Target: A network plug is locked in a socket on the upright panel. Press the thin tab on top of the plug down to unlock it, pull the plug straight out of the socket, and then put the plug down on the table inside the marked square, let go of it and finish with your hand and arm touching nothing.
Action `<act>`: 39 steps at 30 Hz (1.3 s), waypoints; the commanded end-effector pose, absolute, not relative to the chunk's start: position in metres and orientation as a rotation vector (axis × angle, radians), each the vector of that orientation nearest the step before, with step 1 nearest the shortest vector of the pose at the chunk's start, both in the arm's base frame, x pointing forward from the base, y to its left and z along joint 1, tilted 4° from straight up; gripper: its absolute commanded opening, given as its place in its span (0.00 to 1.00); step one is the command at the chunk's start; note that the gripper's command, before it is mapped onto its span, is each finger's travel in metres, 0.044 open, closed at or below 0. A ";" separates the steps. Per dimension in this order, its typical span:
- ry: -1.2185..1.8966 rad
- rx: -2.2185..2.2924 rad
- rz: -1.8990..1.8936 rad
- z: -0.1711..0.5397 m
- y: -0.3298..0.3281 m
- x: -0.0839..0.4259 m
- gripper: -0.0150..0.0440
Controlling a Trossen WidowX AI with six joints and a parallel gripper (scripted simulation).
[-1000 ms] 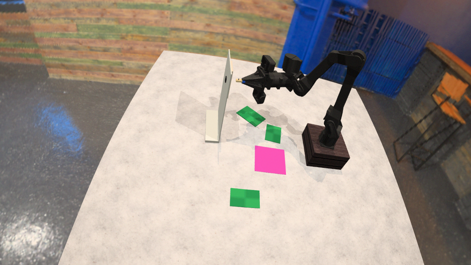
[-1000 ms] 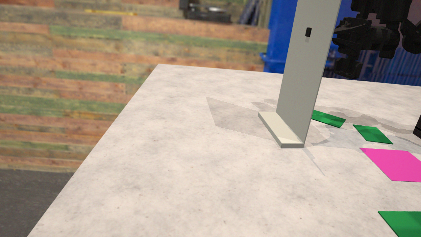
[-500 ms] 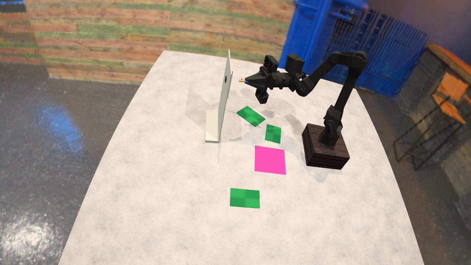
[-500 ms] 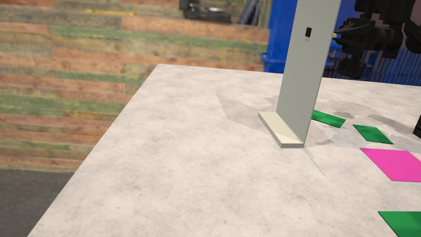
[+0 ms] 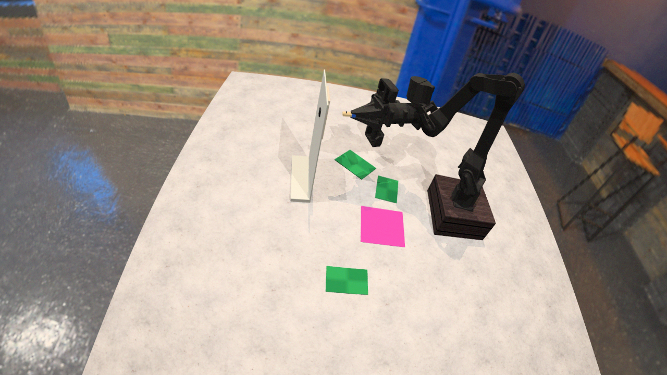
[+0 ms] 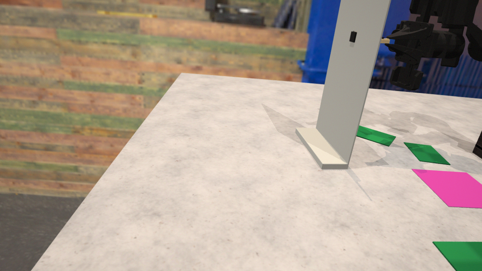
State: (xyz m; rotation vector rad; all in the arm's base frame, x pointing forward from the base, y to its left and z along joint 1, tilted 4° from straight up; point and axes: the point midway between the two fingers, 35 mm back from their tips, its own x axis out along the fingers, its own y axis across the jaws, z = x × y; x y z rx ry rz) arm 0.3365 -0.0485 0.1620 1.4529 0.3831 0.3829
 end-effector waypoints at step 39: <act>0.387 1.450 0.383 0.214 -0.045 0.309 0.25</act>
